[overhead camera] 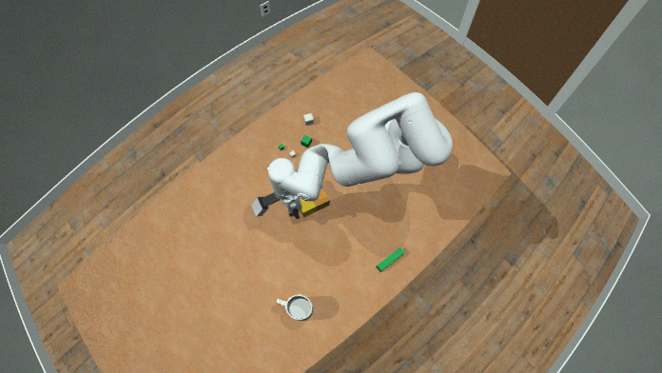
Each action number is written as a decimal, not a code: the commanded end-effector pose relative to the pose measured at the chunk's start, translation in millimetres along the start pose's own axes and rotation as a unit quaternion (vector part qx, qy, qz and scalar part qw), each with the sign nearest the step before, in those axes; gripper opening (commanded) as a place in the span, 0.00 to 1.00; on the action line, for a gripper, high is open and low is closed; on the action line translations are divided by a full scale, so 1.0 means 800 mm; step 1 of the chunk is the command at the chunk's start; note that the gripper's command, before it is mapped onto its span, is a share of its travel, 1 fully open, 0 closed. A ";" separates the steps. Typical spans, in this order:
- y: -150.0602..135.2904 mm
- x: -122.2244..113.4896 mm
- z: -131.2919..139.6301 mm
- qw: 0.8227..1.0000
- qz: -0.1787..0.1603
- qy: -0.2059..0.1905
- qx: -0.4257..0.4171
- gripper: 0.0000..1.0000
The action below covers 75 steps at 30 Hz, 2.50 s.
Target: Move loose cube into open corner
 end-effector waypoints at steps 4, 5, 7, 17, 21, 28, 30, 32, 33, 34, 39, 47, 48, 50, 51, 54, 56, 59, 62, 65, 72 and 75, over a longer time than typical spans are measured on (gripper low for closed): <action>0.000 -0.001 0.001 1.000 0.000 0.002 0.000 0.45; 0.000 -0.001 0.002 1.000 0.000 0.002 0.000 0.45; 0.000 -0.001 0.003 1.000 0.000 0.002 0.000 0.45; 0.001 -0.001 0.007 1.000 0.000 0.002 0.000 0.45; 0.001 -0.001 0.007 1.000 0.000 0.002 0.000 0.45; 0.001 -0.001 0.007 1.000 0.000 0.002 0.000 0.45; 0.001 -0.001 0.007 1.000 0.000 0.002 0.000 0.45; 0.001 -0.001 0.007 1.000 0.000 0.002 0.000 0.45; 0.001 -0.001 0.007 1.000 0.000 0.002 0.000 0.45; 0.001 -0.001 0.007 1.000 0.000 0.002 0.000 0.45; 0.001 -0.001 0.007 1.000 0.000 0.002 0.000 0.45; 0.001 -0.001 0.008 1.000 0.000 0.002 0.000 0.45; 0.001 -0.001 0.009 1.000 0.000 0.002 0.000 0.45; 0.001 -0.001 0.009 1.000 0.000 0.002 0.000 0.45; 0.001 -0.001 0.010 1.000 0.000 0.002 0.000 0.45; 0.001 -0.001 0.010 1.000 0.000 0.002 0.000 0.45; 0.001 -0.001 0.011 1.000 0.000 0.002 0.000 0.45; 0.001 -0.001 0.011 1.000 0.000 0.002 0.000 0.45; 0.001 -0.001 0.011 1.000 0.000 0.002 0.000 0.45; 0.001 -0.001 0.011 1.000 0.000 0.002 0.000 0.45; 0.001 -0.001 0.011 1.000 0.000 0.002 0.000 0.45; 0.001 -0.001 0.011 1.000 0.000 0.002 0.000 0.45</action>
Point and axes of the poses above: the point where the finger pads meet when closed, its own x axis out along the fingers, its own y axis across the jaws, z = x × y, the point moved 9 cm from there along -x, back along the fingers, and after that the axes turned 3 degrees about x, right-handed, at the moved point
